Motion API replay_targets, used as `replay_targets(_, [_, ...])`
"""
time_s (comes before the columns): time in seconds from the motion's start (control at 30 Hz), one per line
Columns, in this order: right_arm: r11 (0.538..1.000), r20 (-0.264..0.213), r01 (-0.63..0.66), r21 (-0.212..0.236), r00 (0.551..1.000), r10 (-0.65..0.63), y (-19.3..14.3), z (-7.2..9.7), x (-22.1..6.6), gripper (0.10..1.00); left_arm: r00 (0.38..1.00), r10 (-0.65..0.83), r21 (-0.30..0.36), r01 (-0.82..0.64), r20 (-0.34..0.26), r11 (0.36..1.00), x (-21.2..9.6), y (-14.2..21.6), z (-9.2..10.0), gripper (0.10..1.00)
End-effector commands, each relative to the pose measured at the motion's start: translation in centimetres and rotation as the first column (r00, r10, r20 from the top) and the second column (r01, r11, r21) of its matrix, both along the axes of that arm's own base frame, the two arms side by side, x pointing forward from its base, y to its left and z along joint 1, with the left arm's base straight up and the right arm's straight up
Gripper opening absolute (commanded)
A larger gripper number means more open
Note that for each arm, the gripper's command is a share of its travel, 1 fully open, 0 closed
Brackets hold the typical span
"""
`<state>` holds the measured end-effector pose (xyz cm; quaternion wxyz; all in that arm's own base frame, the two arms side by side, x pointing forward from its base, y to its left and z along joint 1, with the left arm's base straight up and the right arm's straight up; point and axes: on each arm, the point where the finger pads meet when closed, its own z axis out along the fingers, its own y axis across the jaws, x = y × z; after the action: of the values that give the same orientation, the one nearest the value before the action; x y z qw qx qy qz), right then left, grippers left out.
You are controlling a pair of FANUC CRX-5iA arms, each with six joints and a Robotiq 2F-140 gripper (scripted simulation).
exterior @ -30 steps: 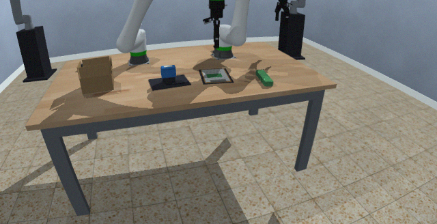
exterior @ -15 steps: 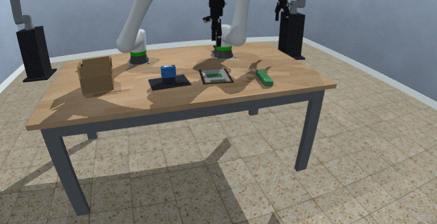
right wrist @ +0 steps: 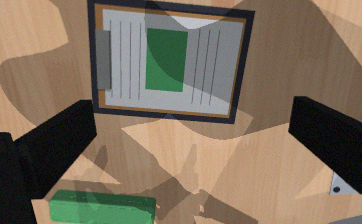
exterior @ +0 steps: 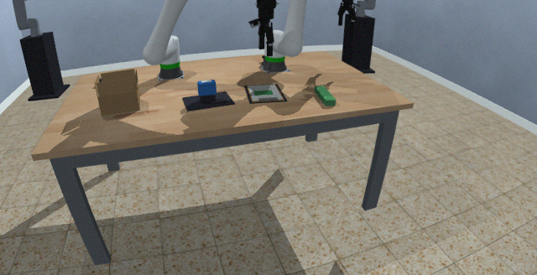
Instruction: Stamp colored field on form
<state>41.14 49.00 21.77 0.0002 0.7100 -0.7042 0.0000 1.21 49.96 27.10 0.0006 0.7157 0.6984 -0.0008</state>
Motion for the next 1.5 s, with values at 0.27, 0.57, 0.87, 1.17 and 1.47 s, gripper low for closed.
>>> replay_targets(0.27, [1.000, 0.001, -0.010, 0.001, 1.000, 0.010, 0.0, 0.2, 0.0, 1.000, 1.000, 0.000, 0.002, 0.000, 0.000, 1.000, 0.0, 0.0, 0.1, 1.000])
replay_targets(0.57, [1.000, 0.001, -0.010, 0.001, 1.000, 0.010, 0.0, 0.2, 0.0, 0.551, 1.000, 0.000, 0.002, 0.000, 0.000, 1.000, 0.0, 0.0, 0.1, 1.000])
replay_targets(0.87, [1.000, 0.001, -0.010, 0.001, 1.000, 0.010, -0.3, 0.1, 0.1, 0.551, 1.000, 0.000, 0.002, 0.000, 0.000, 1.000, 0.0, 0.0, 0.1, 1.000])
replay_targets(1.17, [1.000, 0.001, -0.010, 0.001, 1.000, 0.010, -1.7, -0.1, 0.4, 0.551, 1.000, 0.000, 0.002, 0.000, 0.000, 1.000, 0.0, 0.0, 0.1, 1.000])
replay_targets(1.47, [1.000, 0.001, -0.010, 0.001, 1.000, 0.010, -3.8, -0.5, 0.8, 0.551, 1.000, 0.000, 0.002, 0.000, 0.000, 1.000, 0.0, 0.0, 0.1, 1.000])
